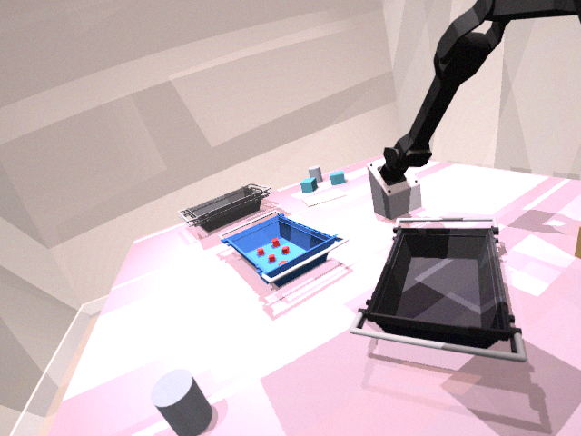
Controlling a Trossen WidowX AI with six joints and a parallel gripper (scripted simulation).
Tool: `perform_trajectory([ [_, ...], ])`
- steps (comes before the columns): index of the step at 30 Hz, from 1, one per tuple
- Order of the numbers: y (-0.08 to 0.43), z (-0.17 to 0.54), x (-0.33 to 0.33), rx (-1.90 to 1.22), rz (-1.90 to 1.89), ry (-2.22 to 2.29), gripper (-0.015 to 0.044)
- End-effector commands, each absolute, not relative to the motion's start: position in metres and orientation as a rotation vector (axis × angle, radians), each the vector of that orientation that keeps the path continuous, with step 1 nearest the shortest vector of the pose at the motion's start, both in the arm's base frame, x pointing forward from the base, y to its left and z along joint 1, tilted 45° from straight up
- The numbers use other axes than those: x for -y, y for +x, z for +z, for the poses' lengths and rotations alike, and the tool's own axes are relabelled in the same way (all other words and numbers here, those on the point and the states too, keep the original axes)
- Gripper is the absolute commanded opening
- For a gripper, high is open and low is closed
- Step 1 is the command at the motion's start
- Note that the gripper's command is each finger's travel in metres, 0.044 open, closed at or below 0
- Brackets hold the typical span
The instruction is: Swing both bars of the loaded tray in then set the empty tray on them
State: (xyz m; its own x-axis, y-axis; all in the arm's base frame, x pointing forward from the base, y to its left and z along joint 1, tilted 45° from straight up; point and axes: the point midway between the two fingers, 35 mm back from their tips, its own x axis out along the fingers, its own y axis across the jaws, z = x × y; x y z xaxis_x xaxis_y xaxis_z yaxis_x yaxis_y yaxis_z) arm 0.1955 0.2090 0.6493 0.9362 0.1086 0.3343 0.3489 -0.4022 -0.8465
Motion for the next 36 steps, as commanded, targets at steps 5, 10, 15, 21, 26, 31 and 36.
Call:
perform_trajectory([
  [5,0.195,0.649,-0.209,0.329,-0.271,-1.981,0.0269],
  [10,0.207,0.641,-0.223,0.366,-0.256,-1.977,0.0137],
  [15,0.251,0.599,-0.262,0.452,-0.122,-1.955,0.0081],
  [21,0.309,0.526,-0.287,0.438,0.159,-1.881,0.0081],
  [26,0.352,0.451,-0.287,0.307,0.434,-1.750,0.0081],
  [31,0.384,0.367,-0.269,0.064,0.698,-1.528,0.0081],
  [36,0.396,0.287,-0.235,-0.263,0.888,-1.206,0.0081],
])
